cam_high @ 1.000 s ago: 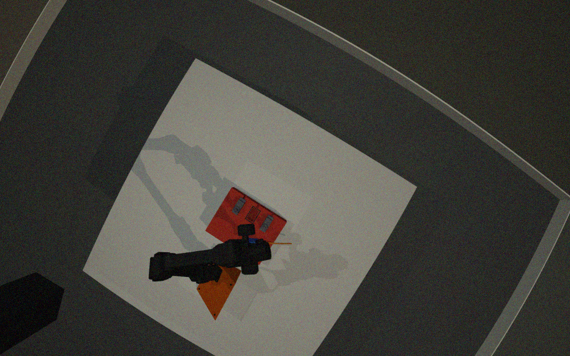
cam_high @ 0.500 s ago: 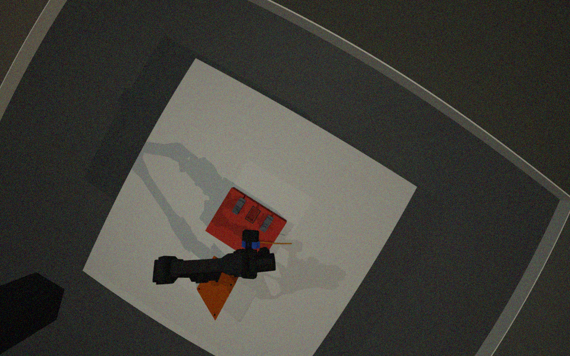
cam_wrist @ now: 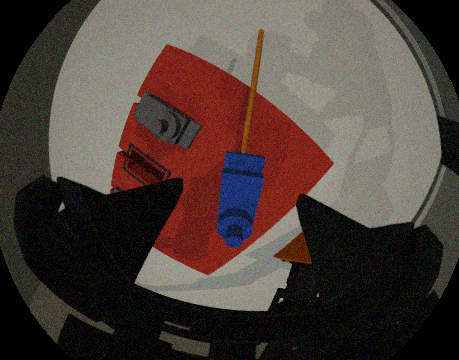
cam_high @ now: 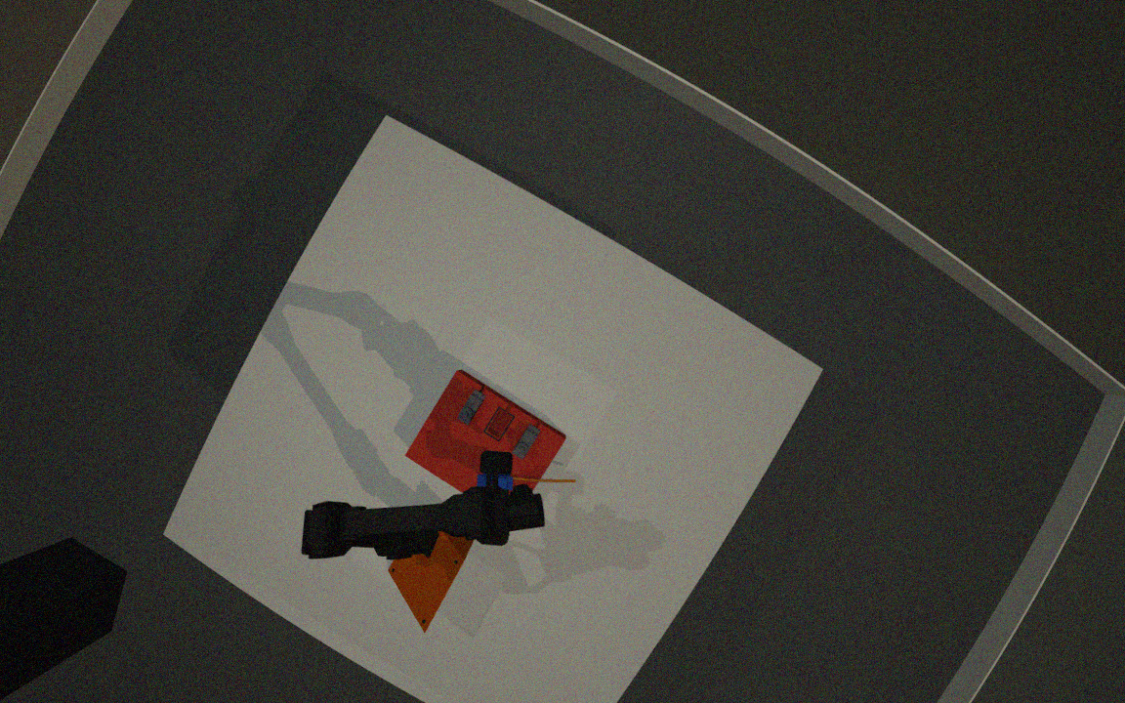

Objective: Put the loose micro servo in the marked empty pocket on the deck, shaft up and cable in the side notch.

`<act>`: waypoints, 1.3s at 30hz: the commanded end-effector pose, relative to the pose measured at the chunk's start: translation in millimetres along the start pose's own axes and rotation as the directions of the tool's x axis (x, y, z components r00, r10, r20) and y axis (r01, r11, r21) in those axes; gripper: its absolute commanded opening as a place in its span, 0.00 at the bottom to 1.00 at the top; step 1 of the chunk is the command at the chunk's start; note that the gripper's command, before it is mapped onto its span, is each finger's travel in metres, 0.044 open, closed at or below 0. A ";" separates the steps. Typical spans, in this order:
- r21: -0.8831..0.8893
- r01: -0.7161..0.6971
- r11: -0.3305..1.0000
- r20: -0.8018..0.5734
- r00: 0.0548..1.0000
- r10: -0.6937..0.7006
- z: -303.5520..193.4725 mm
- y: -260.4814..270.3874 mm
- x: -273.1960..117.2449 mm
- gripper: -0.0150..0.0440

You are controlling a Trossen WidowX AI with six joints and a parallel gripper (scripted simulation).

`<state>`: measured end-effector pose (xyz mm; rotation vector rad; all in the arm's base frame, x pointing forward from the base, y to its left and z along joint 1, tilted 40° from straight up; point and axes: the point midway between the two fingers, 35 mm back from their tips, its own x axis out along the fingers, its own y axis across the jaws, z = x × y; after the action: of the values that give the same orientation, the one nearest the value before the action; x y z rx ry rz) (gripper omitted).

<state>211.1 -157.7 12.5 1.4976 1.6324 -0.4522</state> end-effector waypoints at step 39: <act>0.004 -0.005 1.000 0.001 1.000 0.005 -4.1 1.5 -20.4 0.25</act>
<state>209.5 -165.3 28.8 1.5120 1.6306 -0.4510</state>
